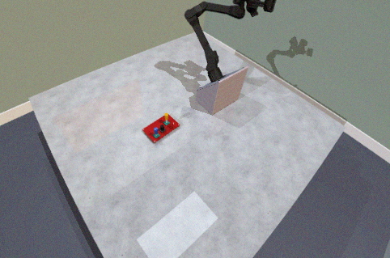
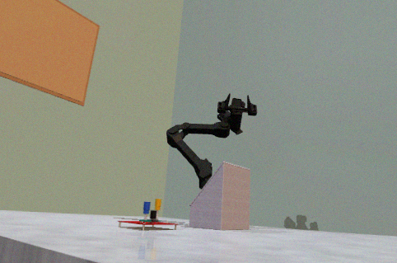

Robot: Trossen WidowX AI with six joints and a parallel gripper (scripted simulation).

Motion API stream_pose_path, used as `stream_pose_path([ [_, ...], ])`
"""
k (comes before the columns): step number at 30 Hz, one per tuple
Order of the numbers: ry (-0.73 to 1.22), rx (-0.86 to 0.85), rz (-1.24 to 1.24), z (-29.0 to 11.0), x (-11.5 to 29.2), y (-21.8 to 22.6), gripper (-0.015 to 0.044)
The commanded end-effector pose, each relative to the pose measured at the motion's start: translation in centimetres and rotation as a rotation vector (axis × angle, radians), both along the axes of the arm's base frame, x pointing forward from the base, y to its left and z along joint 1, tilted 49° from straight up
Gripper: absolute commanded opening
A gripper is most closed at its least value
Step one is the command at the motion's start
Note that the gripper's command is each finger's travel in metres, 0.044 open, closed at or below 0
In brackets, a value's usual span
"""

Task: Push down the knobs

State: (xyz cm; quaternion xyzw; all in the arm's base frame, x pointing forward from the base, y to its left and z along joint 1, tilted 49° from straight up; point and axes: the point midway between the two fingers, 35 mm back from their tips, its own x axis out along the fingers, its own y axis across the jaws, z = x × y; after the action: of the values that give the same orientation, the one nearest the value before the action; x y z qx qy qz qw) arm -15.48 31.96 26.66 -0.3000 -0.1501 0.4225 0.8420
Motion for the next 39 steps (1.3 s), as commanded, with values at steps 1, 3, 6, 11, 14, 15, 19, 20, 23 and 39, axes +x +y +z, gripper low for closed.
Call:
stream_pose_path([
  [1,-0.002,-0.001,-0.002,0.0,0.1,0.1,0.0374],
  [3,-0.014,-0.013,-0.017,-0.3,0.7,0.8,0.0321],
  [6,-0.038,-0.042,-0.052,-1.0,2.1,2.3,0.0243],
  [11,-0.067,-0.092,-0.104,-1.9,5.0,4.5,0.0111],
  [14,-0.077,-0.124,-0.132,-2.3,6.9,5.6,0.0033],
  [15,-0.080,-0.134,-0.142,-2.5,7.6,6.0,0.0006],
  [19,-0.088,-0.183,-0.168,-3.4,10.1,7.0,0.0000],
  [20,-0.089,-0.198,-0.175,-3.7,10.8,7.3,0.0000],
  [23,-0.092,-0.242,-0.204,-4.7,13.0,7.9,0.0000],
  [39,-0.078,-0.457,-0.369,-9.5,23.6,9.1,0.0000],
])
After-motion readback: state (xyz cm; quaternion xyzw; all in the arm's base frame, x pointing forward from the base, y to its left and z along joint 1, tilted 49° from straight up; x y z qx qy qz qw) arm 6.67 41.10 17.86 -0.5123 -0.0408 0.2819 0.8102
